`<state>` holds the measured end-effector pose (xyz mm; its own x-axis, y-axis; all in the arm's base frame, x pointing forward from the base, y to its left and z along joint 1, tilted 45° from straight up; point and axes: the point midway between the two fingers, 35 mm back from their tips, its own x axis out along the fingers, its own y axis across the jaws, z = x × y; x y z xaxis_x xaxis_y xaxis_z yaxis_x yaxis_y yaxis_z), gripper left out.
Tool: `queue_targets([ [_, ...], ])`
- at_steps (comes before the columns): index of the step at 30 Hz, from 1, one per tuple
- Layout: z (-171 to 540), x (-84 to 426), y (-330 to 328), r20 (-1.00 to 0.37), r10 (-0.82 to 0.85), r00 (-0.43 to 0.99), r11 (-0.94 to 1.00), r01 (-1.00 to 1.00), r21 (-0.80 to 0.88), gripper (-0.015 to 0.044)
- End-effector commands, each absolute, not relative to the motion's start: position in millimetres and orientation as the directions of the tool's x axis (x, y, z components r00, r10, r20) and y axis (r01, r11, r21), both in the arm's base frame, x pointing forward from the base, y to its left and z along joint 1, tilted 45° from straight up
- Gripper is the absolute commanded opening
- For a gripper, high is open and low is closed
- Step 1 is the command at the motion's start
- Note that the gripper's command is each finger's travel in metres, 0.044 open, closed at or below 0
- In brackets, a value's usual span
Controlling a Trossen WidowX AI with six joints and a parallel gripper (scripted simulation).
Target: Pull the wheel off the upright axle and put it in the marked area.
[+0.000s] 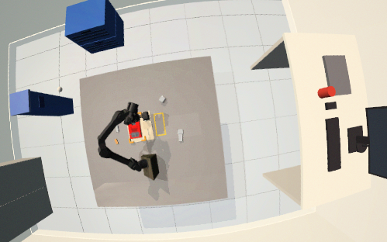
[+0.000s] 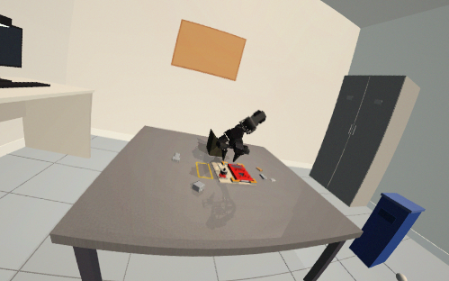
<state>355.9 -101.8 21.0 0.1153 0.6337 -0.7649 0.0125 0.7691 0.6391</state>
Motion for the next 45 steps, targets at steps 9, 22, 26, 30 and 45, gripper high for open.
queue_targets([
  [9,17.9,355.5,-111.8,-0.713,0.689,0.128,0.706,0.101,0.701,0.0300],
  [22,-10.9,364.0,-89.8,-0.714,0.689,0.129,0.707,0.101,0.700,0.0300],
  [26,-27.3,366.3,-73.0,-0.712,0.690,0.129,0.706,0.100,0.701,0.0300],
  [30,-37.0,366.8,-62.8,-0.711,0.691,0.129,0.704,0.100,0.703,0.0300],
  [45,-34.3,367.2,-65.4,-0.715,0.688,0.127,0.709,0.093,0.699,0.0155],
])
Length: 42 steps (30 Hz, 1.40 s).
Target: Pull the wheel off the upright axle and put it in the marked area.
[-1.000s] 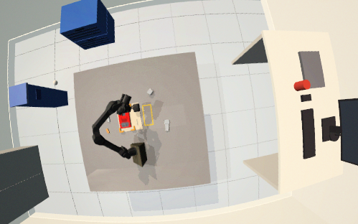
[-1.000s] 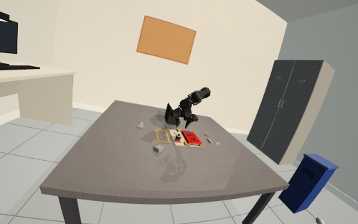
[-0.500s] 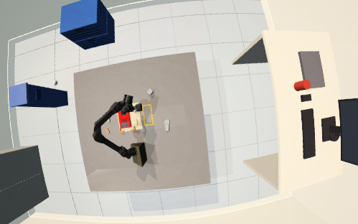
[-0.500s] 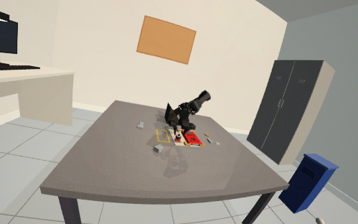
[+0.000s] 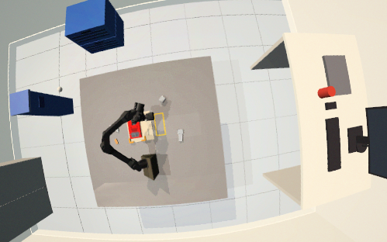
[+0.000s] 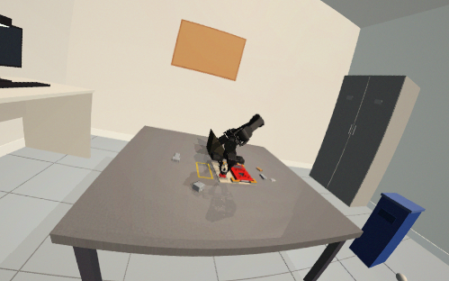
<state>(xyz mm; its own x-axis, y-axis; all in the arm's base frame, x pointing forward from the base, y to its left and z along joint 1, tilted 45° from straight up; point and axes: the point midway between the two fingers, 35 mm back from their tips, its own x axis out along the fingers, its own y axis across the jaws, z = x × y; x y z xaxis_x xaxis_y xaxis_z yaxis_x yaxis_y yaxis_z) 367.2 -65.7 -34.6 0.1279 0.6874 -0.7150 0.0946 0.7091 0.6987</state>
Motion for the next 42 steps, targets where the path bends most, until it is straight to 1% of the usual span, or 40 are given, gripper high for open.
queue_targets([
  [1,-34.3,367.2,-65.4,-0.715,0.688,0.127,0.709,0.093,0.699,0.0148],
  [2,-34.3,367.2,-65.4,-0.715,0.688,0.127,0.709,0.093,0.699,0.0142],
  [7,-33.7,367.1,-66.0,-0.715,0.688,0.127,0.709,0.093,0.699,0.0010],
  [8,-33.5,367.1,-66.2,-0.715,0.688,0.127,0.709,0.093,0.699,0.0000],
  [42,-25.9,366.1,-74.2,-0.714,0.688,0.127,0.708,0.096,0.699,0.0000],
])
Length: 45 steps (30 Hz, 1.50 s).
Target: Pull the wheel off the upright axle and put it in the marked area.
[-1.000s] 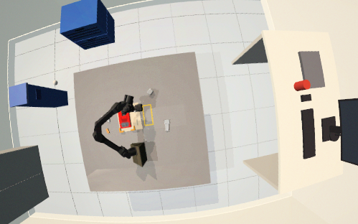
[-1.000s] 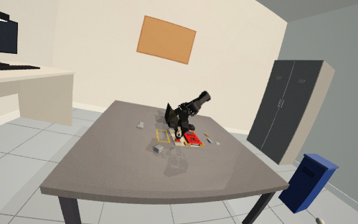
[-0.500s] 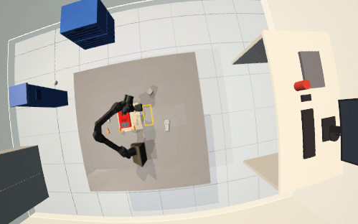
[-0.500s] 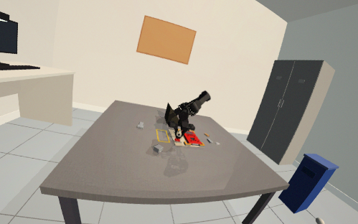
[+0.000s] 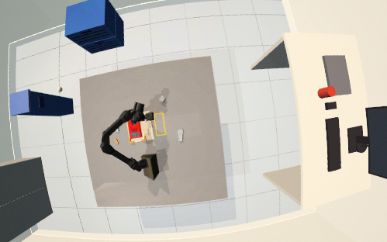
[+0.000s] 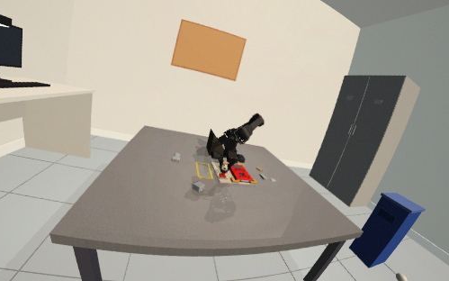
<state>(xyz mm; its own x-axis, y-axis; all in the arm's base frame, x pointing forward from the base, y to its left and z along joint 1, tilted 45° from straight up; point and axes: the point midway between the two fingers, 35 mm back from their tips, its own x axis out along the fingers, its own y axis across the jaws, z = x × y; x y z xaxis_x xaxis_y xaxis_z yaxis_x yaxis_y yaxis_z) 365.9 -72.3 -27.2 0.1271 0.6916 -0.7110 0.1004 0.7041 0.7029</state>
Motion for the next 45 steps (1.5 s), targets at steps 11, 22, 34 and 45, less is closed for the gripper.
queue_targets([
  [11,-23.4,365.7,-76.8,-0.714,0.688,0.127,0.708,0.096,0.699,0.0000],
  [22,-20.9,365.2,-79.3,-0.714,0.688,0.127,0.708,0.097,0.700,0.0000],
  [34,-18.1,364.7,-82.1,-0.714,0.689,0.128,0.707,0.098,0.700,0.0000],
  [45,-15.6,364.1,-84.6,-0.713,0.689,0.128,0.707,0.098,0.700,0.0000],
])
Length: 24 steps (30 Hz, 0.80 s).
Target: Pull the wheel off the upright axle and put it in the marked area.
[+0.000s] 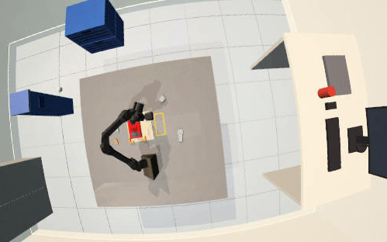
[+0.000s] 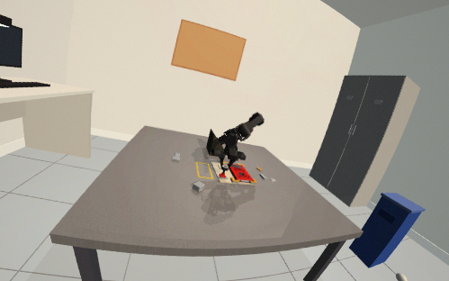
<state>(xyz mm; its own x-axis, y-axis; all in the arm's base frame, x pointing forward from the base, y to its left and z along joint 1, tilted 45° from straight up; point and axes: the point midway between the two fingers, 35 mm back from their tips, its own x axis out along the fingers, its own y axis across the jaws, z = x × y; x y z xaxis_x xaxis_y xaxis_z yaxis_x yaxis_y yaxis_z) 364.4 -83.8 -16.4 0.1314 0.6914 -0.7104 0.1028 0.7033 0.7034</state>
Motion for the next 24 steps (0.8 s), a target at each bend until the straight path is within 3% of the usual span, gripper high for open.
queue_targets([
  [1,-15.3,364.1,-84.9,-0.713,0.689,0.128,0.707,0.098,0.700,0.0000],
  [24,-9.9,362.8,-90.1,-0.713,0.690,0.128,0.706,0.099,0.701,0.0000],
])
